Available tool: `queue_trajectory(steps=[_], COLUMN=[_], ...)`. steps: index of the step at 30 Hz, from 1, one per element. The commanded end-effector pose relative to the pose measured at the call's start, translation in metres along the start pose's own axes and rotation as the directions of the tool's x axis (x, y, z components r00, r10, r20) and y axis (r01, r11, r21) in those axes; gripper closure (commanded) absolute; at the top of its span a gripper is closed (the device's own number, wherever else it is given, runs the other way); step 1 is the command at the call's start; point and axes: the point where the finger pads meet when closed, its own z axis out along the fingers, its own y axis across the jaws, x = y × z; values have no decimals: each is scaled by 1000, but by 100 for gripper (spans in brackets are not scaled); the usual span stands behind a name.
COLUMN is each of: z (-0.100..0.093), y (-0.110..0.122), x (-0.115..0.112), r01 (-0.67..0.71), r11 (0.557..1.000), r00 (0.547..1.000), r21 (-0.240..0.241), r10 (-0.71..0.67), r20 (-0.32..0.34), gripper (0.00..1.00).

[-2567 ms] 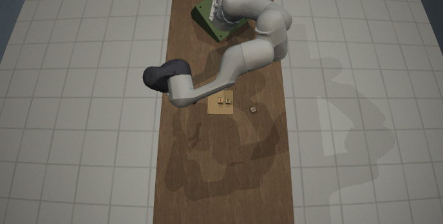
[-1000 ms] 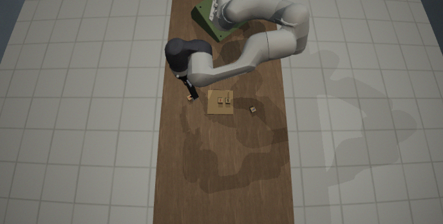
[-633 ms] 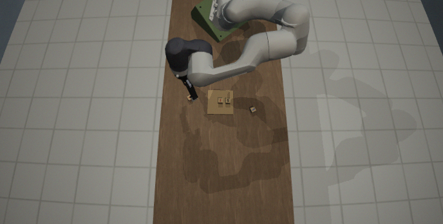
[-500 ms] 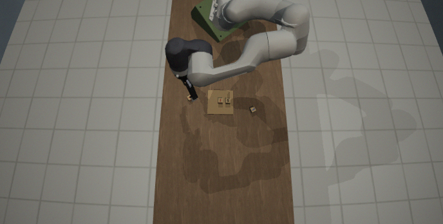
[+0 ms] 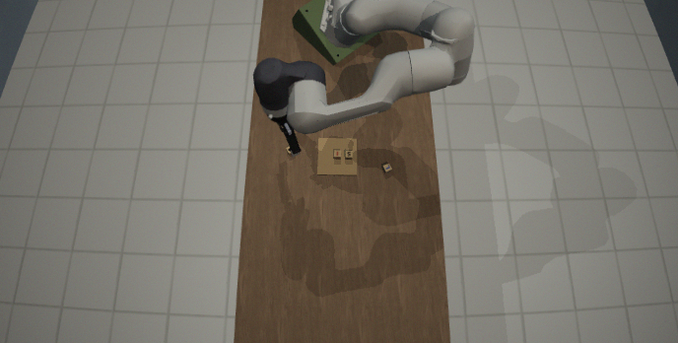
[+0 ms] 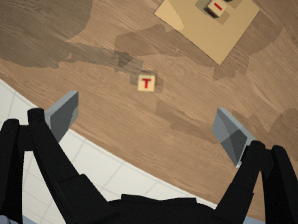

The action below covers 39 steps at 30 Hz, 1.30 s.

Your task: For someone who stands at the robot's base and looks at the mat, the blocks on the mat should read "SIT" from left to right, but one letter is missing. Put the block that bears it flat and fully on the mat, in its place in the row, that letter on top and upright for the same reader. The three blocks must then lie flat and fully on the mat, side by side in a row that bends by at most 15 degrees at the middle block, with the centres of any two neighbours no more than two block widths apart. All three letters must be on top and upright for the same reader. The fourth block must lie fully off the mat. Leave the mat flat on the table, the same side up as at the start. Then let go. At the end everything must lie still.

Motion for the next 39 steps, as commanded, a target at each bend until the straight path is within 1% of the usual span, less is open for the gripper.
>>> queue_trajectory(steps=[1, 2, 14, 16, 18, 19, 33, 35, 36, 39], z=[2, 2, 6, 6, 6, 7, 11, 11, 12, 13], y=[0, 0, 1, 1, 1, 1, 1, 1, 1, 1], x=[1, 1, 1, 1, 1, 1, 1, 1, 1, 1], r01=[-113, -150, -313, -339, -339, -374, -546, -546, -577, -610], r11=[994, 989, 950, 941, 941, 927, 838, 838, 817, 792], r00=[994, 989, 950, 941, 941, 927, 838, 838, 817, 792], r21=[-4, -4, -4, -4, -4, -3, -3, -3, -3, -2], r10=[113, 150, 313, 339, 339, 374, 546, 546, 577, 610], r20=[-3, -3, -4, -4, -4, -4, -4, -4, -4, -5], gripper=[0, 0, 0, 0, 0, 0, 0, 0, 0, 0])
